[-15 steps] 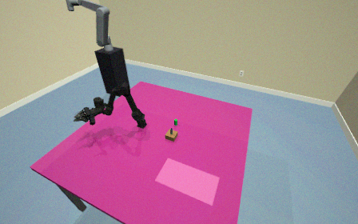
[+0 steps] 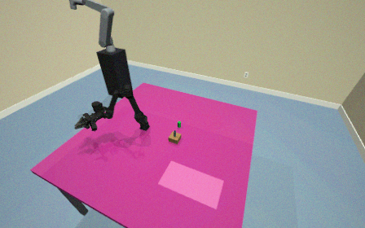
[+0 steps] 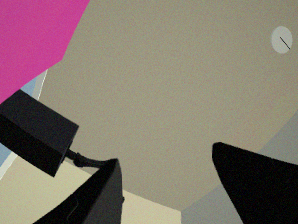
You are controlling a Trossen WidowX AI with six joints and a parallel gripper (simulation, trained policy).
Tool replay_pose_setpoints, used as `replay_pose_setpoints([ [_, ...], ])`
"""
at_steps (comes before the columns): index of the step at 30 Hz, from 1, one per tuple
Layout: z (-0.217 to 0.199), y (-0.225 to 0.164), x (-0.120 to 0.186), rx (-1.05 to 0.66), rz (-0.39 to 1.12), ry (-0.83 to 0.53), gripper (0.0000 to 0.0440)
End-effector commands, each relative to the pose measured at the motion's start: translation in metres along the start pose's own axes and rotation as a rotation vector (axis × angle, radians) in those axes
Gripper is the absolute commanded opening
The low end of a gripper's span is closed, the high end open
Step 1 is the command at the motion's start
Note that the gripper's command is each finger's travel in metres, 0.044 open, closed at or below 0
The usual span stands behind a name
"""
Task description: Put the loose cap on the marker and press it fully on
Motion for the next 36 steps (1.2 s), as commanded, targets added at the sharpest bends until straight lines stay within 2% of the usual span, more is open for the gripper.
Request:
replay_pose_setpoints([
  [1,-0.004,0.003,-0.005,0.002,-0.019,0.002,0.0241],
  [20,-0.033,0.027,-0.038,-0.017,-0.178,0.004,0.0281],
  [36,-0.060,0.054,-0.058,-0.038,-0.312,0.011,0.0296],
])
Point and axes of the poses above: the point midway between the two fingers, 35 mm back from their tips, its own x axis back along the fingers, its own z axis across the jaws, y = z × x, the point moved 10 cm from there along x, back along the fingers, and after that the axes turned 6 degrees about x, right-handed, at the moved point
